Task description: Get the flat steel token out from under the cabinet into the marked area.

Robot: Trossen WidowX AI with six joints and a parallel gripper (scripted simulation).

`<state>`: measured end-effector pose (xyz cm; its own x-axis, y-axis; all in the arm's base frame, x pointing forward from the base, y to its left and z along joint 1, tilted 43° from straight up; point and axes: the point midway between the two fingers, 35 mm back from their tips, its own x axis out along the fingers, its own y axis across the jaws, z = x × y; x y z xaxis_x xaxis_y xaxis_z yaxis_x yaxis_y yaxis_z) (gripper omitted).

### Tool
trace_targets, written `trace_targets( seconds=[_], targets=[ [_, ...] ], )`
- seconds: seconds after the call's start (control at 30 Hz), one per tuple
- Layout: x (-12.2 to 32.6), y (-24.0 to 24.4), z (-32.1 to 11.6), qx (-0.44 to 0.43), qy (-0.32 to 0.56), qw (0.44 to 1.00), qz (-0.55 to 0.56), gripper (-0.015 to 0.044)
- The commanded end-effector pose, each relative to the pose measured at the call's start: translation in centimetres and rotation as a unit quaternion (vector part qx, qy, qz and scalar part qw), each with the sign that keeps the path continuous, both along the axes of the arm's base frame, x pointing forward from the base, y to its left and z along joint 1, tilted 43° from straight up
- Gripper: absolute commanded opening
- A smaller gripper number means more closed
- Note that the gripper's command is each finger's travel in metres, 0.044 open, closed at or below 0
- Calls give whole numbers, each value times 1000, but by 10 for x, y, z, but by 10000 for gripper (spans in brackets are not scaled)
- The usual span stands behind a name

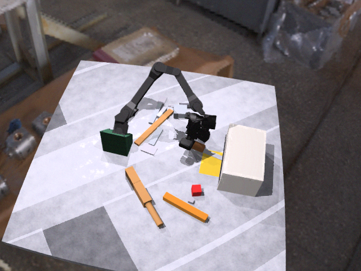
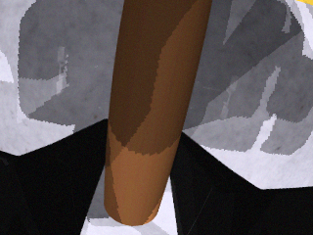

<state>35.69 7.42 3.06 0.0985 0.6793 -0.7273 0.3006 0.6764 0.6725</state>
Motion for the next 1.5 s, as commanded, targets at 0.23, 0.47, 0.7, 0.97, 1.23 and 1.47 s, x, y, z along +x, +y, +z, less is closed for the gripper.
trace_targets(
  seconds=[0.23,0.47,0.7,0.97,1.23,1.47],
  targets=[
    [13,-3,-1,1,-3,1000,2,0],
    [19,-5,-2,1,-3,1000,2,0],
    [26,-7,-2,1,-3,1000,2,0],
    [33,-9,-3,1,-3,1000,2,0],
    [41,-11,-4,1,-4,1000,2,0],
    [47,-13,-4,1,-4,1000,2,0]
  ],
)
